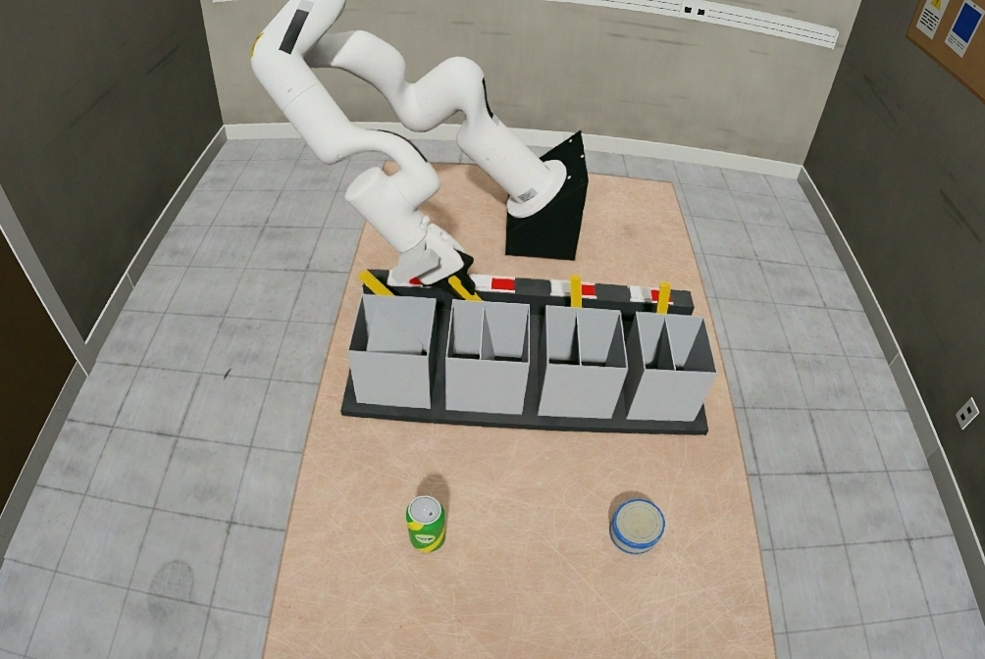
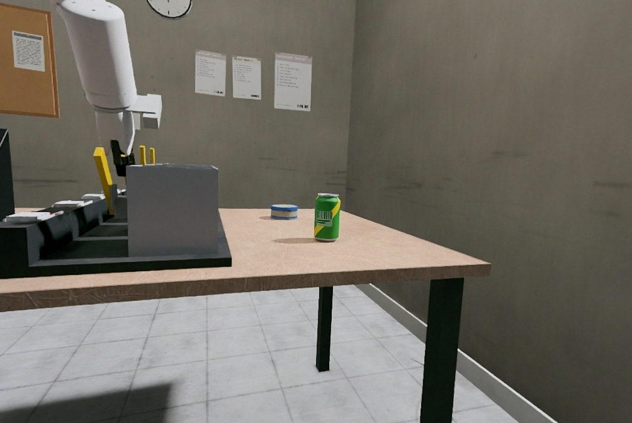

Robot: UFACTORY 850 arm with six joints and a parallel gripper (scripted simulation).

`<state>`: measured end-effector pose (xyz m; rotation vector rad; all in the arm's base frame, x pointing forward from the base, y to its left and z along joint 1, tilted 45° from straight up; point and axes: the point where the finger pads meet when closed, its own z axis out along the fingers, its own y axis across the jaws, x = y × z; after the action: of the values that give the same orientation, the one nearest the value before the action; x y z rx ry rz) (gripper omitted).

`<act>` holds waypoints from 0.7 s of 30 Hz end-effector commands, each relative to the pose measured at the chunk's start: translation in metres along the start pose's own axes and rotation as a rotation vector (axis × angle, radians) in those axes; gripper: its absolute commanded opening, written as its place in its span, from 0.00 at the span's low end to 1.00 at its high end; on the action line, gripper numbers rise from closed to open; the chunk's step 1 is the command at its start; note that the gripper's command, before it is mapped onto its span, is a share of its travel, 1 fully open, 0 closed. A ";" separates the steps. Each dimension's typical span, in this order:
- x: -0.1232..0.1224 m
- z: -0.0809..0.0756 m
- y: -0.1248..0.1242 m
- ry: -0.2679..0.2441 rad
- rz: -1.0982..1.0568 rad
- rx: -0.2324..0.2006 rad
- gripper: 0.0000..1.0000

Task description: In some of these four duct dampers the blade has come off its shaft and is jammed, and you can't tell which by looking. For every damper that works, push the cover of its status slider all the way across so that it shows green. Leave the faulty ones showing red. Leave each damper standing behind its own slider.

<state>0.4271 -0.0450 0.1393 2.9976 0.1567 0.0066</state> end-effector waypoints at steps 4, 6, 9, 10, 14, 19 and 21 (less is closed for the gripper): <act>0.000 0.000 0.001 0.001 -0.001 0.011 0.19; 0.000 0.000 0.001 0.001 -0.001 0.012 0.19; 0.000 0.000 0.001 0.001 -0.001 0.014 0.19; 0.000 0.000 0.001 0.001 -0.001 0.015 0.19; 0.000 0.000 0.001 0.001 -0.001 0.016 0.19; 0.000 0.000 0.001 0.001 -0.001 0.016 0.19; 0.000 0.000 0.001 0.001 -0.001 0.016 0.19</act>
<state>0.4272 -0.0464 0.1395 3.0134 0.1579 0.0049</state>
